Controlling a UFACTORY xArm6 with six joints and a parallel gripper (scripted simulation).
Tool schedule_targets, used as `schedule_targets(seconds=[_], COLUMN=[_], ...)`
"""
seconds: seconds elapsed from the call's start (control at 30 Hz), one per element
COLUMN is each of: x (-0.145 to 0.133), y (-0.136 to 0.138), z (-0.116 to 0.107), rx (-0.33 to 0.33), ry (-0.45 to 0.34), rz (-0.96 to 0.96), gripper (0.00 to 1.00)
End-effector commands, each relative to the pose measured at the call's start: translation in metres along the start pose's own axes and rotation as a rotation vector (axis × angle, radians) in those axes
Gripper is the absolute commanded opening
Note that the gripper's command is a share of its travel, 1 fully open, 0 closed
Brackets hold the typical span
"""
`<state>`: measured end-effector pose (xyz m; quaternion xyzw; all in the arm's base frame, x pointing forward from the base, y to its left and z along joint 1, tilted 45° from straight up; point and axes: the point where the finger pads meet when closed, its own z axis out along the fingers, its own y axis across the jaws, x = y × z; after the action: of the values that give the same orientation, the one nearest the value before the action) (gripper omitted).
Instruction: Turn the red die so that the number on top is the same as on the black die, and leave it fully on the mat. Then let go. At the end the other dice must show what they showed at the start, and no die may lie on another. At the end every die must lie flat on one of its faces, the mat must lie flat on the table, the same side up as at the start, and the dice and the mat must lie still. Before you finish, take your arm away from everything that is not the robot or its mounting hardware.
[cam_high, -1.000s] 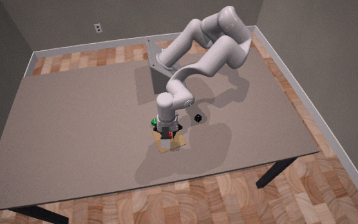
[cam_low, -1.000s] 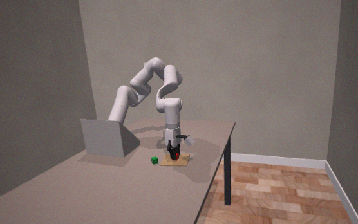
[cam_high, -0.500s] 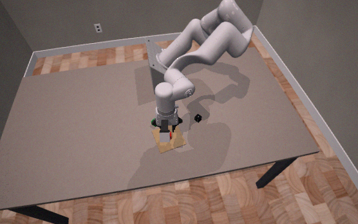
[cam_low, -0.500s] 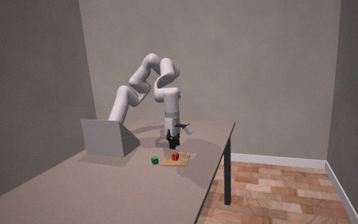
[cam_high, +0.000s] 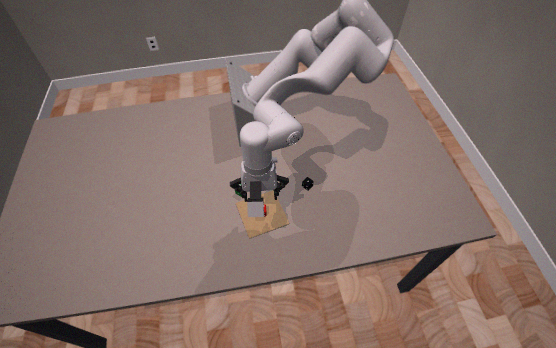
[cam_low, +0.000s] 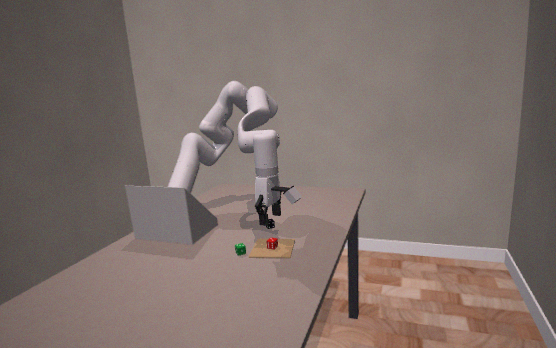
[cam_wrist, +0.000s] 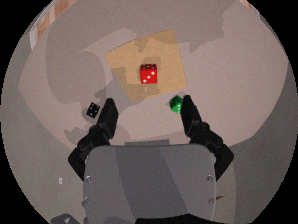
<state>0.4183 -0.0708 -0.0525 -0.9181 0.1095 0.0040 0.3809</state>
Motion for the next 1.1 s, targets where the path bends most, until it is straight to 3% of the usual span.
schedule_targets(seconds=[0.0, 0.5, 1.07], x=[0.0014, 0.0013, 0.0006], y=[0.0001, 0.0001, 0.0003], z=[-0.0019, -0.0019, -0.0004], rx=[-0.001, -0.001, 0.0], ry=[0.004, 0.004, 0.004], rz=[-0.001, 0.018, 0.461], gripper=[1.0, 1.0, 1.0])
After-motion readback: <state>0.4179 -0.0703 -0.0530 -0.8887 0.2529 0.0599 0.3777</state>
